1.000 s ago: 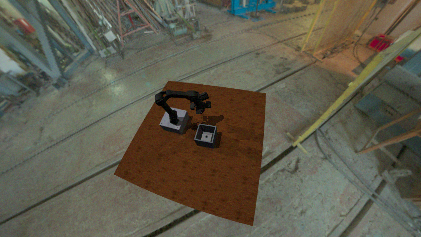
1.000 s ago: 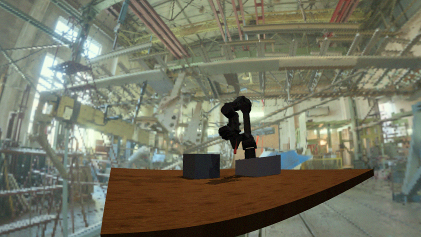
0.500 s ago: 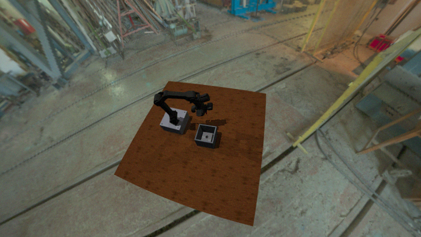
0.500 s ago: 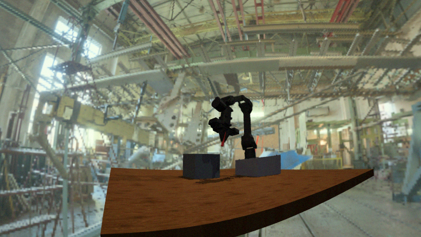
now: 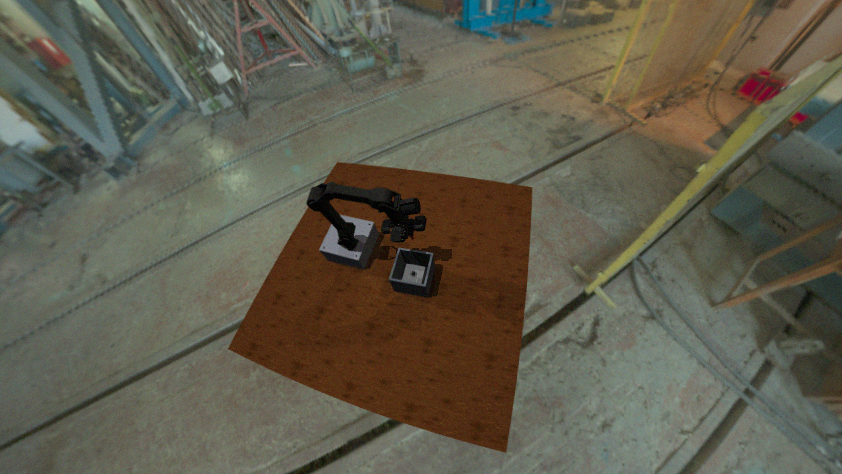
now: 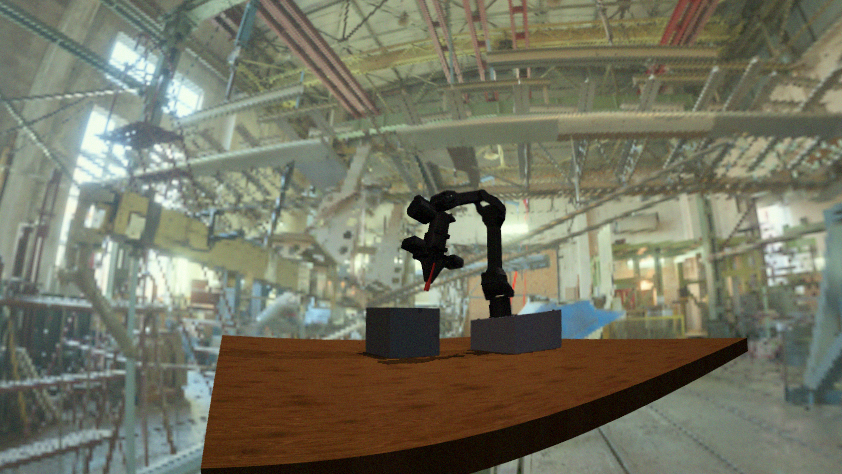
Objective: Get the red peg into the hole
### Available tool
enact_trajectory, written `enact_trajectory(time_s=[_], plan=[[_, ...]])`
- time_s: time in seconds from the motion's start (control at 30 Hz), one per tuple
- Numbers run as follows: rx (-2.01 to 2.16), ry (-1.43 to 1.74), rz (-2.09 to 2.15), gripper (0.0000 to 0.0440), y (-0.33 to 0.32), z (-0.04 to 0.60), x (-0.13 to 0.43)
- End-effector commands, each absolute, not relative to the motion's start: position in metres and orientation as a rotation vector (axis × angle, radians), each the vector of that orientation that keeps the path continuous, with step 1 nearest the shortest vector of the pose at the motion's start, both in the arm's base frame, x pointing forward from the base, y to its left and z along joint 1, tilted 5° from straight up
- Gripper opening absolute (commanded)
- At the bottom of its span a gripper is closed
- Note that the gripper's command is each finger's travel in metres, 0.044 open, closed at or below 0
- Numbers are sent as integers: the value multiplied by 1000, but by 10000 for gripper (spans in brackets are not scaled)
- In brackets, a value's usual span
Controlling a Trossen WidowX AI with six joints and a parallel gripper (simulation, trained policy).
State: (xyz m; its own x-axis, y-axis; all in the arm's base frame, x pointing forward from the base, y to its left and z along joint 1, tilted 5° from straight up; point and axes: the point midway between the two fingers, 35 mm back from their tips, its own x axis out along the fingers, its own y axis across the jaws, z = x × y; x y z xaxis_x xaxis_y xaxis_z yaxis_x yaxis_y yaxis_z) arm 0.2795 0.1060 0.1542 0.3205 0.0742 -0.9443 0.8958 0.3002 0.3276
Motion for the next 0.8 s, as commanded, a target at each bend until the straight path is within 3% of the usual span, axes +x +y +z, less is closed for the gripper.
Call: enact_trajectory(time_s=[0.0, 0.77], plan=[[1116, 1110, -761, 0, 96, 150, 283], [1062, 1153, -877, 0, 41, 131, 307]])
